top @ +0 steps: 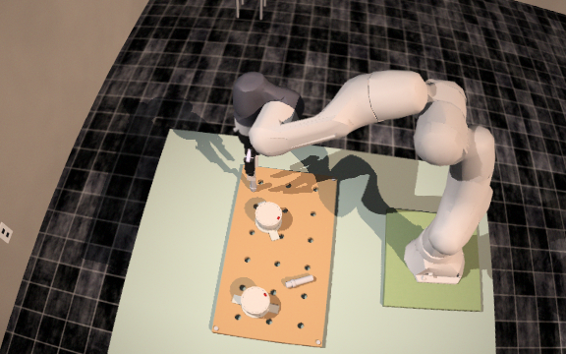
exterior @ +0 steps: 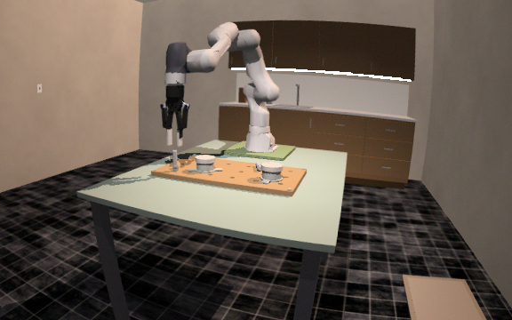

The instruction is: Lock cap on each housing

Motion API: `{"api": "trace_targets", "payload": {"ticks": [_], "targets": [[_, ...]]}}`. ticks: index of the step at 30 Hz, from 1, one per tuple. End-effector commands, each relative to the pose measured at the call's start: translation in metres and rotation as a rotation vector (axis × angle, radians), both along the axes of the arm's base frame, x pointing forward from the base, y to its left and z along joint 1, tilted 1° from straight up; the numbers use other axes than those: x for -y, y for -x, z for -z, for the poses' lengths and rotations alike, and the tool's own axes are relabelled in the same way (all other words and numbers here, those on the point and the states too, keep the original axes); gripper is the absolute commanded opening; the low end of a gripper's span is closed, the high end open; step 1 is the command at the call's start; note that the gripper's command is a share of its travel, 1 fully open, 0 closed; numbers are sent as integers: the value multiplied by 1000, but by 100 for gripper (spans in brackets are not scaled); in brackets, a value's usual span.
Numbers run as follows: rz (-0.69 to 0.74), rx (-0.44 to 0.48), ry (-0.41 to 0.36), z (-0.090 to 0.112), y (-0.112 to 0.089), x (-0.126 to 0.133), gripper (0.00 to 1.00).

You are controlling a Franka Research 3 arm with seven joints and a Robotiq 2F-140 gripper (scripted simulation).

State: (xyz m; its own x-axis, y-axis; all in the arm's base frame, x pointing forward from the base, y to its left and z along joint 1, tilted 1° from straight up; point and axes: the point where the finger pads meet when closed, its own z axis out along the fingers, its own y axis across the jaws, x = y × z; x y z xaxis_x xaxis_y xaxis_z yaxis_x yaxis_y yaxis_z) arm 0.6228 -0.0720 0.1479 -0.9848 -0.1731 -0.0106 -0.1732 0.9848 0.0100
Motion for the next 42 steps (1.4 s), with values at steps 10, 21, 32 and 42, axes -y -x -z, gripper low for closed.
{"api": "trace_targets", "payload": {"ticks": [10, 21, 32, 42], "targets": [[2, 0, 2, 2, 0, 0, 36], [2, 0, 2, 4, 0, 0, 36], [2, 0, 2, 11, 0, 0, 36], [2, 0, 2, 23, 0, 0, 36]]}}
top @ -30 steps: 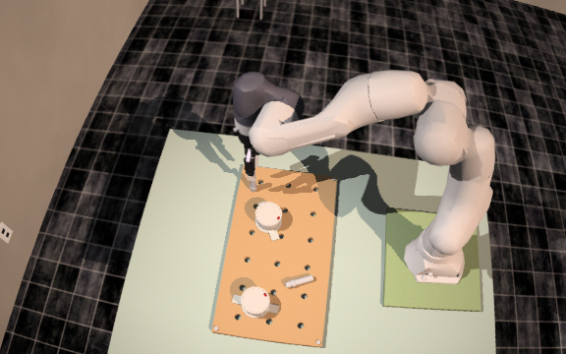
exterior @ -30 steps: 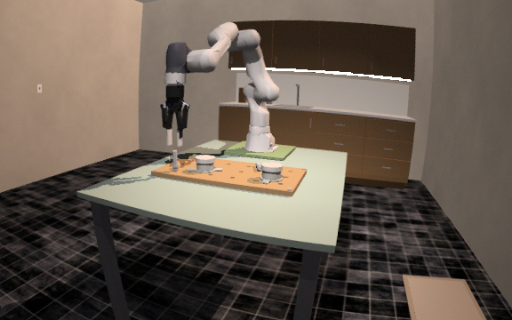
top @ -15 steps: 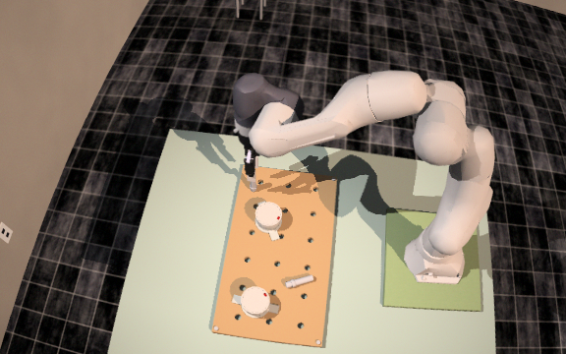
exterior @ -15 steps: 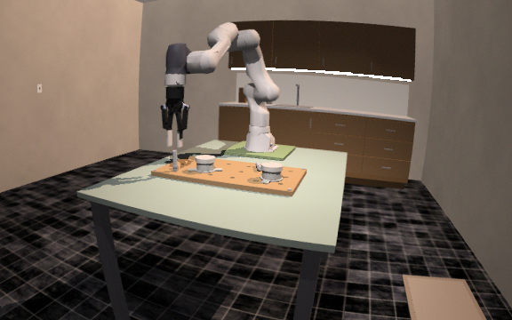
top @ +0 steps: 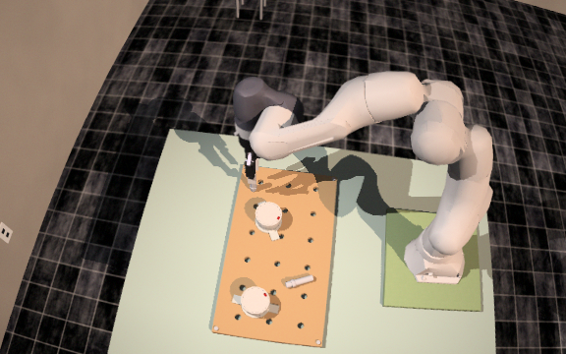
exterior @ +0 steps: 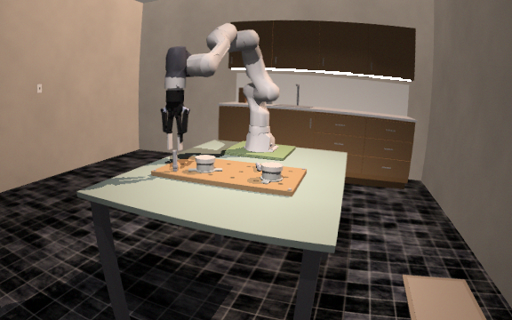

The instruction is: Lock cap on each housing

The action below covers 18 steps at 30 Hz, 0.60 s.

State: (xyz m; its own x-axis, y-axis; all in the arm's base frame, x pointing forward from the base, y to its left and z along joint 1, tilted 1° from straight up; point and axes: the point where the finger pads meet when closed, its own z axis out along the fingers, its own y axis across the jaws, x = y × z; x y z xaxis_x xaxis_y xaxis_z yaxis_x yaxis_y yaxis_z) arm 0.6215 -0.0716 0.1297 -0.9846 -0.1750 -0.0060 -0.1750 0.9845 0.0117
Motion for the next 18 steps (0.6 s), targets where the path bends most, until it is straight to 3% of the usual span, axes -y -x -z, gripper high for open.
{"api": "trace_targets", "payload": {"ticks": [1, 18], "targets": [[4, 4, 3, 6, -2, 0, 36], [4, 4, 3, 28, -2, 0, 36]]}}
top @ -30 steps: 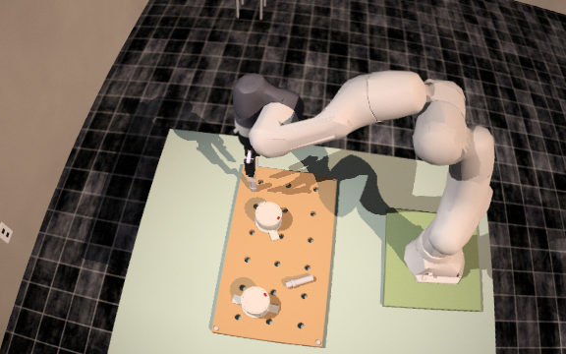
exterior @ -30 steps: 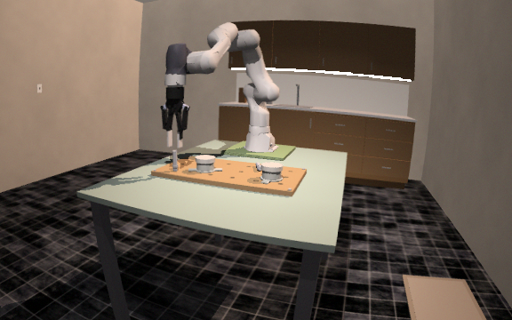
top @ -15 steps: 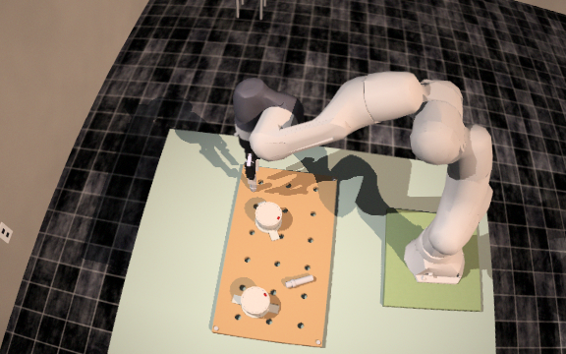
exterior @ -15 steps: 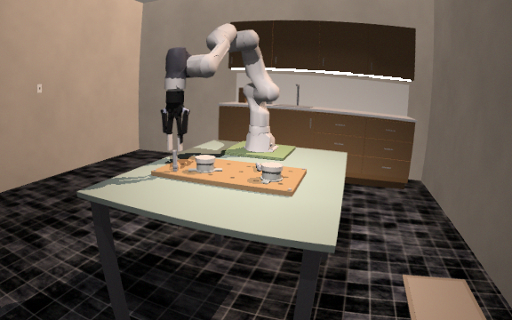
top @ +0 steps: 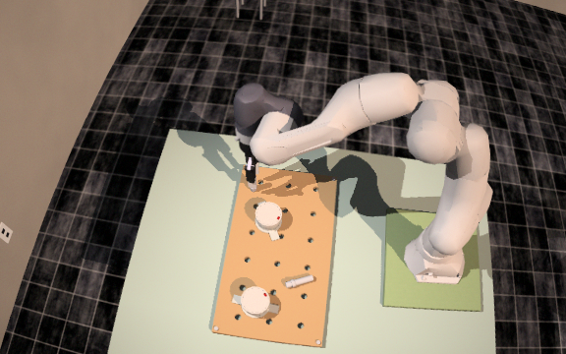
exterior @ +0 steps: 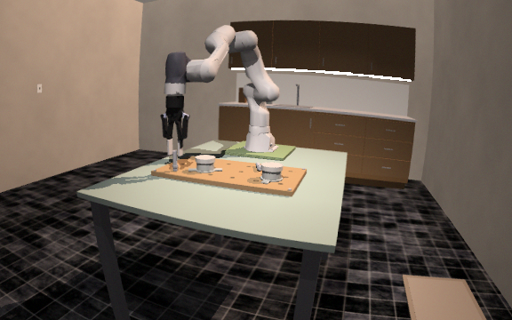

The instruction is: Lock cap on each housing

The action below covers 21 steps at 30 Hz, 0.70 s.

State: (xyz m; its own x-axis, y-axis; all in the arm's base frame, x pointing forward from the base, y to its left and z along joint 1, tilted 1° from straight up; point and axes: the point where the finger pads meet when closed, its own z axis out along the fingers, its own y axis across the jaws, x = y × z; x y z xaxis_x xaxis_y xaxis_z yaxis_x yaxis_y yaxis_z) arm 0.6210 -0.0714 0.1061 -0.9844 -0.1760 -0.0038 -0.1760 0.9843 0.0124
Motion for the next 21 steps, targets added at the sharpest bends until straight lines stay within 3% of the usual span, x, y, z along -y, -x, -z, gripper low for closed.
{"api": "trace_targets", "payload": {"ticks": [1, 21], "targets": [[5, 7, 4, 4, -2, 0, 36], [5, 7, 4, 25, -2, 0, 36]]}}
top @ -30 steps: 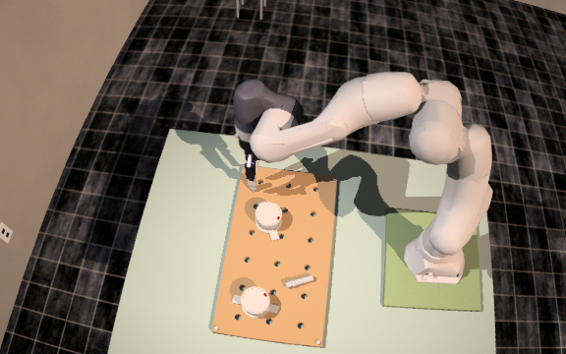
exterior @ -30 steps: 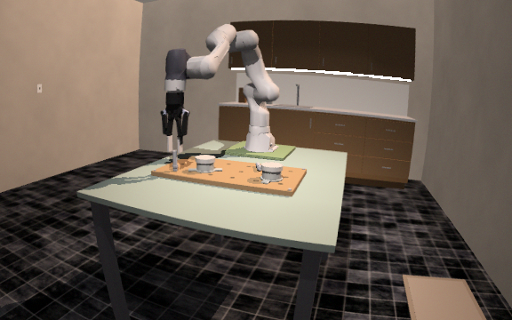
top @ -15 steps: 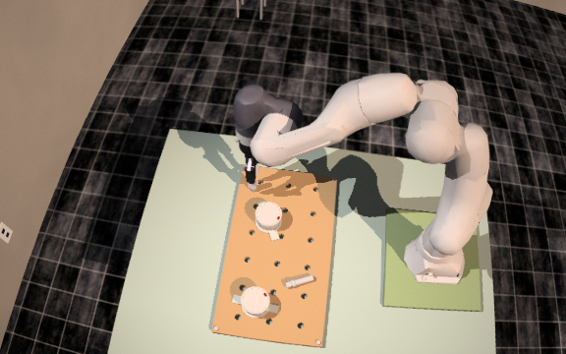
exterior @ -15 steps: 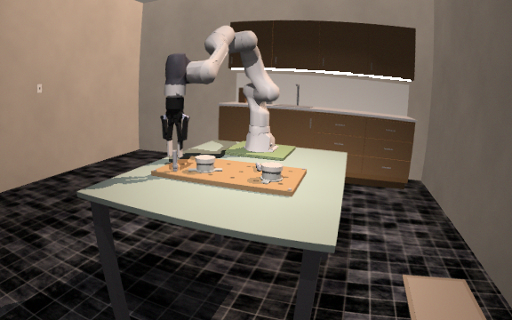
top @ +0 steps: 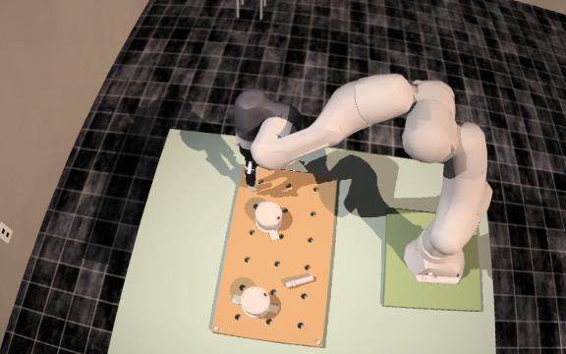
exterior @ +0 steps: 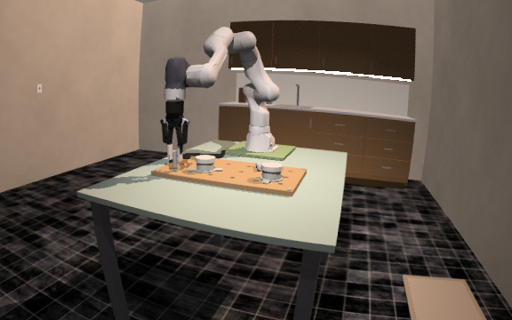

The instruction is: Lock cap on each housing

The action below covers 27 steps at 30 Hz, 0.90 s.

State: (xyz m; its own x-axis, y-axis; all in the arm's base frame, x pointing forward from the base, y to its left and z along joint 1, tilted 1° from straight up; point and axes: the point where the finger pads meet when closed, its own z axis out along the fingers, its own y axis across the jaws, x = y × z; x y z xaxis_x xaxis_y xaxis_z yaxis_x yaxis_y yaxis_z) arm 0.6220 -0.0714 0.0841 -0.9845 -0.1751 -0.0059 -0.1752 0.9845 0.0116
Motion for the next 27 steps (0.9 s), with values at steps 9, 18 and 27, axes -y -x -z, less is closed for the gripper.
{"api": "trace_targets", "payload": {"ticks": [9, 18, 27], "targets": [[4, 5, 3, 8, -1, 0, 36], [4, 5, 3, 10, -1, 0, 36], [4, 5, 3, 11, -1, 0, 36]]}}
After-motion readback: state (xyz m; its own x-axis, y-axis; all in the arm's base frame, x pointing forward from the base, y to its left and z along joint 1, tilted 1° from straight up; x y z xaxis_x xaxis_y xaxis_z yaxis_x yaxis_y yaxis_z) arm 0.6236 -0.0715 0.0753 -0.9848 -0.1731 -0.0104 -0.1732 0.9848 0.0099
